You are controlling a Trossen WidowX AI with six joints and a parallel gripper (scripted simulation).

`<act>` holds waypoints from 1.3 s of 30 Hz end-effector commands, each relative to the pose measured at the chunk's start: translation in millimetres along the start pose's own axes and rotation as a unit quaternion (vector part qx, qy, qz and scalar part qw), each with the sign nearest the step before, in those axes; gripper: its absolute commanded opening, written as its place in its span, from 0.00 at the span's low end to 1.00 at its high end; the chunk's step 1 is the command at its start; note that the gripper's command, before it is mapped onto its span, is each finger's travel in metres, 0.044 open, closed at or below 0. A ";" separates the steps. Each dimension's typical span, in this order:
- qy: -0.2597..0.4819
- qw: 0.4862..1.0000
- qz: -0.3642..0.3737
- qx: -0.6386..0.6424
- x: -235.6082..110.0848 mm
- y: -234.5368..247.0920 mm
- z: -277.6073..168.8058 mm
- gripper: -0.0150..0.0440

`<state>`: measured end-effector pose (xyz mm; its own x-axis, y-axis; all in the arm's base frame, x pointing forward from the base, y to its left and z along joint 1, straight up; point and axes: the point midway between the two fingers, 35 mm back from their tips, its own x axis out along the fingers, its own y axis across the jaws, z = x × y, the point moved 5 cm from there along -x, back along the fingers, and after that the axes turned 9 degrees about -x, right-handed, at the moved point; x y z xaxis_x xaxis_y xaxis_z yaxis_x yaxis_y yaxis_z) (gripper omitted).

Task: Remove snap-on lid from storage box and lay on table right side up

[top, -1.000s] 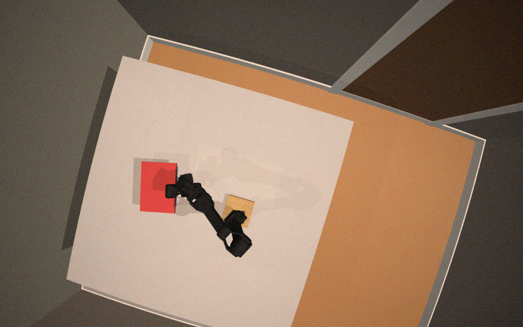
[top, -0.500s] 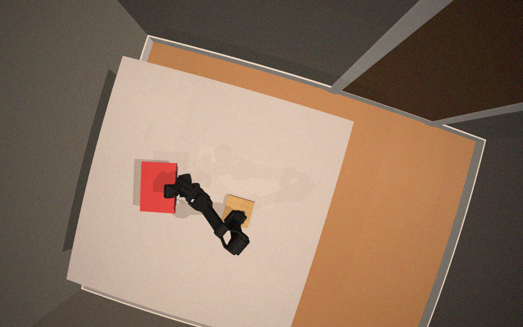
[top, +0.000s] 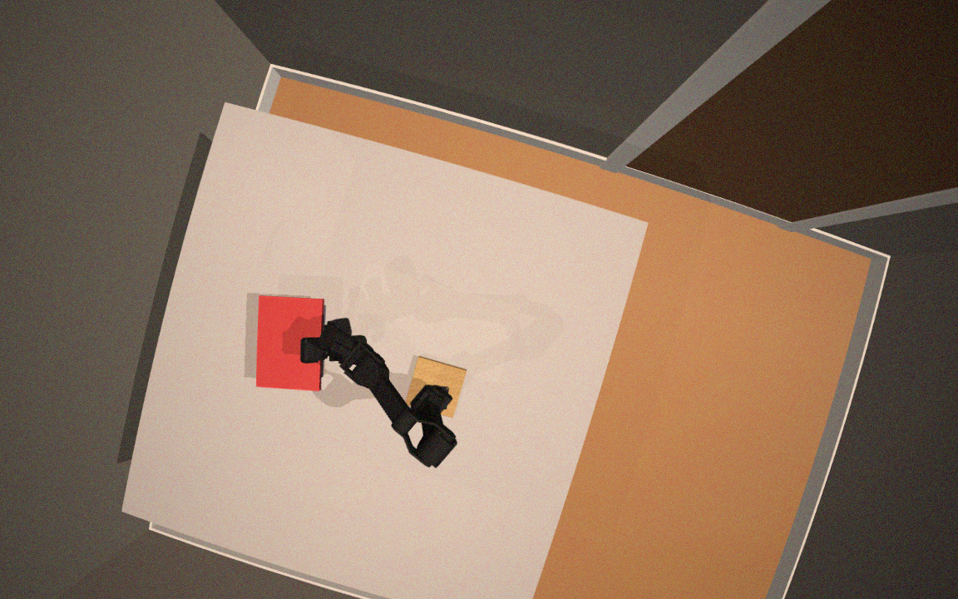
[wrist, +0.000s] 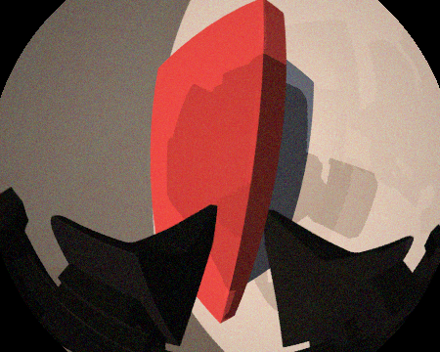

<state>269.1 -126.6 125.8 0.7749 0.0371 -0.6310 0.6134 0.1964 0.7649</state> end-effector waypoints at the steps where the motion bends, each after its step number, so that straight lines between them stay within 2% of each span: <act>1: 0.000 1.000 0.000 0.000 -0.5 0.4 -0.1 0.25; 39: 0.000 1.000 0.000 0.000 -6.3 5.6 0.1 0.25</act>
<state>268.3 -126.2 129.2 0.7682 0.0409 -0.6389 0.6216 0.1911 0.7597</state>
